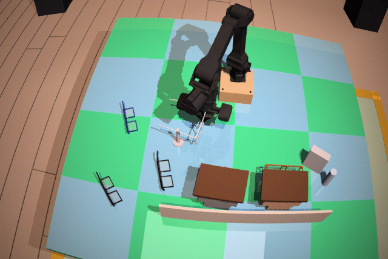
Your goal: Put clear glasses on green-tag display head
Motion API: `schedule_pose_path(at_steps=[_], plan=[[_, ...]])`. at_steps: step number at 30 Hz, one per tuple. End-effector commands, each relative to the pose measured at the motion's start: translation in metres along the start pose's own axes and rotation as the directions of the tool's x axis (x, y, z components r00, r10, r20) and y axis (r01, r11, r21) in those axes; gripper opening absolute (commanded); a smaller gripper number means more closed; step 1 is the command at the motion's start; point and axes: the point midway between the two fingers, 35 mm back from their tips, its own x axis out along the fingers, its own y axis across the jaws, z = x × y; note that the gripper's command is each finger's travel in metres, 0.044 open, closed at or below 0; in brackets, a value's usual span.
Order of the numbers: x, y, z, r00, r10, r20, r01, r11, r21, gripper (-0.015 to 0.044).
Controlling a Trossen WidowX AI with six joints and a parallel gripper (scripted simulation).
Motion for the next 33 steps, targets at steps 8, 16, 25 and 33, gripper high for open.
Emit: schedule_pose_path(at_steps=[8, 16, 25, 33], plan=[[0.0007, -0.0009, 0.007, 1.0, 0.001, 0.004, -0.001, 1.0, 0.003, 0.0], [0.0007, -0.001, 0.0066, 1.0, 0.001, 0.004, -0.001, 1.0, 0.003, 0.0], [0.0007, -0.0009, 0.0052, 1.0, 0.001, 0.004, -0.001, 1.0, 0.003, 0.0], [0.0006, -0.0009, 0.0025, 1.0, 0.001, 0.004, -0.001, 1.0, 0.003, 0.0]])
